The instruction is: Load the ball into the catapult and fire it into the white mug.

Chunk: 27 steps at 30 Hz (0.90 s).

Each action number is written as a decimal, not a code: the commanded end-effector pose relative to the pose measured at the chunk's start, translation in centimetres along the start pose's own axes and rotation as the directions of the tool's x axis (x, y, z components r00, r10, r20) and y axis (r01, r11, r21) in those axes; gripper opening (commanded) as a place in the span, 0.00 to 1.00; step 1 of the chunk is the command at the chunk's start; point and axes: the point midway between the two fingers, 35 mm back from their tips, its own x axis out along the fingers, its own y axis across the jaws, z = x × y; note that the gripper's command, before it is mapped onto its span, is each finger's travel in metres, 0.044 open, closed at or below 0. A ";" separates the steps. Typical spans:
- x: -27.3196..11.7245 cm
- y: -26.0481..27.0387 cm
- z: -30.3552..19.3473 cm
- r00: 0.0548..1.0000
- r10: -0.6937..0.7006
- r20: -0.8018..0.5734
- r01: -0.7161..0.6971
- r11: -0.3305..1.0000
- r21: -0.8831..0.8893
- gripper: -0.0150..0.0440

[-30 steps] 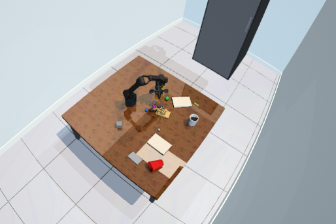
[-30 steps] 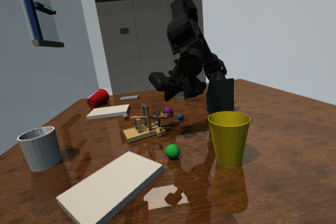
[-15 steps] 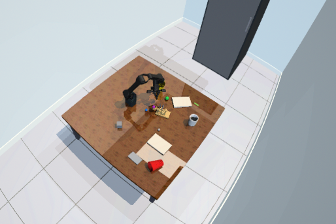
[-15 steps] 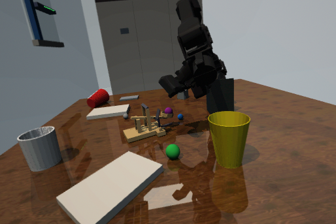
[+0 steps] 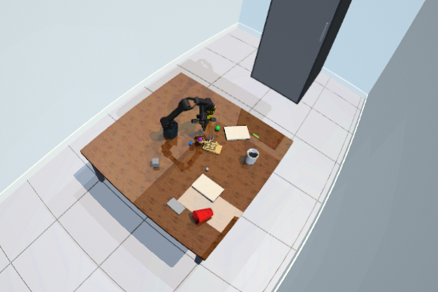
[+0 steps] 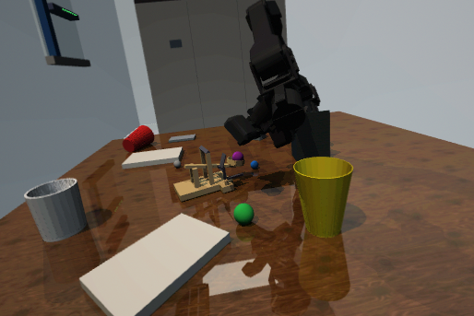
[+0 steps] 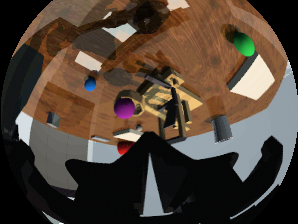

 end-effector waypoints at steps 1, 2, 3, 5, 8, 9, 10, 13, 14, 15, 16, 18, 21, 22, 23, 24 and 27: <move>0.5 -0.1 0.5 1.000 -0.002 -0.003 0.002 1.000 -0.006 0.25; 0.7 -0.1 0.6 1.000 -0.002 -0.003 0.002 1.000 -0.006 0.25; 0.8 -0.1 0.7 1.000 -0.002 -0.003 0.002 1.000 -0.006 0.25; 1.0 -0.1 0.9 1.000 -0.002 -0.003 0.002 1.000 -0.006 0.25; 1.4 -0.2 1.2 1.000 -0.002 -0.003 0.002 1.000 -0.006 0.25; 1.5 -0.2 1.4 1.000 -0.002 -0.003 0.002 1.000 -0.006 0.25; 1.7 -0.2 1.5 1.000 -0.002 -0.003 0.002 1.000 -0.006 0.25; 2.0 -0.2 1.8 1.000 -0.002 -0.003 0.002 1.000 -0.006 0.25; 2.1 -0.2 1.9 1.000 -0.002 -0.003 0.002 1.000 -0.006 0.25; 2.3 -0.2 2.0 1.000 -0.002 -0.003 0.002 1.000 -0.006 0.25; 2.4 -0.2 2.1 1.000 -0.002 -0.003 0.002 1.000 -0.006 0.25; 2.6 -0.2 2.4 1.000 -0.002 -0.003 0.002 1.000 -0.006 0.25; 3.0 -0.2 2.7 1.000 -0.002 -0.003 0.002 1.000 -0.006 0.25; 3.1 -0.2 2.8 1.000 -0.002 -0.003 0.002 1.000 -0.006 0.25; 3.2 -0.2 2.9 1.000 -0.002 -0.003 0.002 1.000 -0.006 0.25; 3.4 -0.2 3.0 1.000 -0.002 -0.003 0.002 1.000 -0.006 0.25; 3.7 -0.2 3.4 1.000 -0.002 -0.004 0.002 1.000 -0.006 0.25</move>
